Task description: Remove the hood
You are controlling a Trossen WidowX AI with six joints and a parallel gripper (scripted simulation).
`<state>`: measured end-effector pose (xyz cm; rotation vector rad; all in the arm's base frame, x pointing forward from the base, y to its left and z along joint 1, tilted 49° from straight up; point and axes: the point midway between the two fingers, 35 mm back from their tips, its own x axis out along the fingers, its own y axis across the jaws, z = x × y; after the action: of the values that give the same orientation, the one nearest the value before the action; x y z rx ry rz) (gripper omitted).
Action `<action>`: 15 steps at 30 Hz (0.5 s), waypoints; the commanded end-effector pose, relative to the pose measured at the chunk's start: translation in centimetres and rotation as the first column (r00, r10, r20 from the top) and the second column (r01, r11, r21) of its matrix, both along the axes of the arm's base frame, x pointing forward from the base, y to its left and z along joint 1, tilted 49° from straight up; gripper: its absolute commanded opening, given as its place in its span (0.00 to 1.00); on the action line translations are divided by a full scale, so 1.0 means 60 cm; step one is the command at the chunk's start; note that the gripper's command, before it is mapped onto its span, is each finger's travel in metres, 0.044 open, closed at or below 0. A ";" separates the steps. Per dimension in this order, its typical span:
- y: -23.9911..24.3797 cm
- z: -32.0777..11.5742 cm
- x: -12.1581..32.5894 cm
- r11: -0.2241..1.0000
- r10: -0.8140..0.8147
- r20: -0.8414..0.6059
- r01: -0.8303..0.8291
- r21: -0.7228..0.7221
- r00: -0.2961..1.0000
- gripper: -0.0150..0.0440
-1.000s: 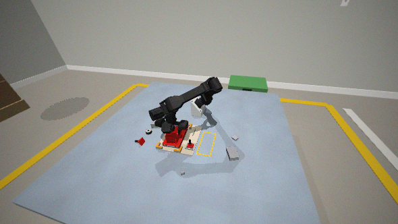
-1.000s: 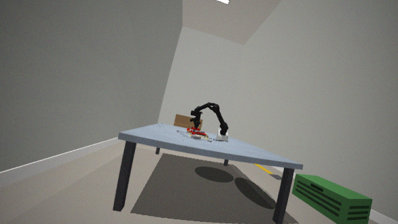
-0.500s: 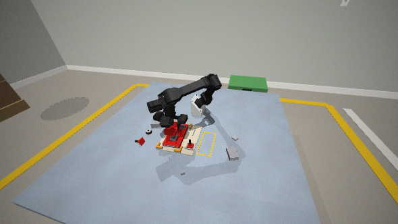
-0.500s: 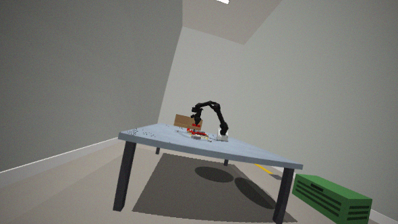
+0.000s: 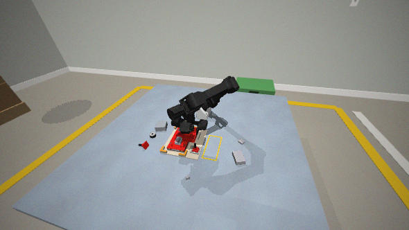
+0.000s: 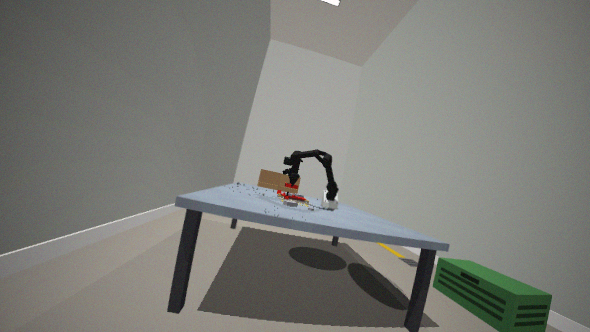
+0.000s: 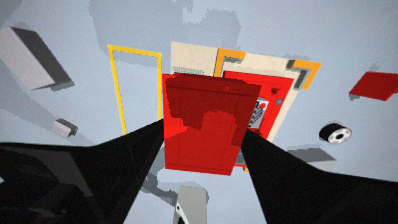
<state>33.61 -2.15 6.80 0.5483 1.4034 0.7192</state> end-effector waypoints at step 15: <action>0.110 0.125 -0.055 1.000 0.004 -0.002 -0.004 0.014 1.000 0.25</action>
<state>31.18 3.37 13.11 0.5519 1.4032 0.7280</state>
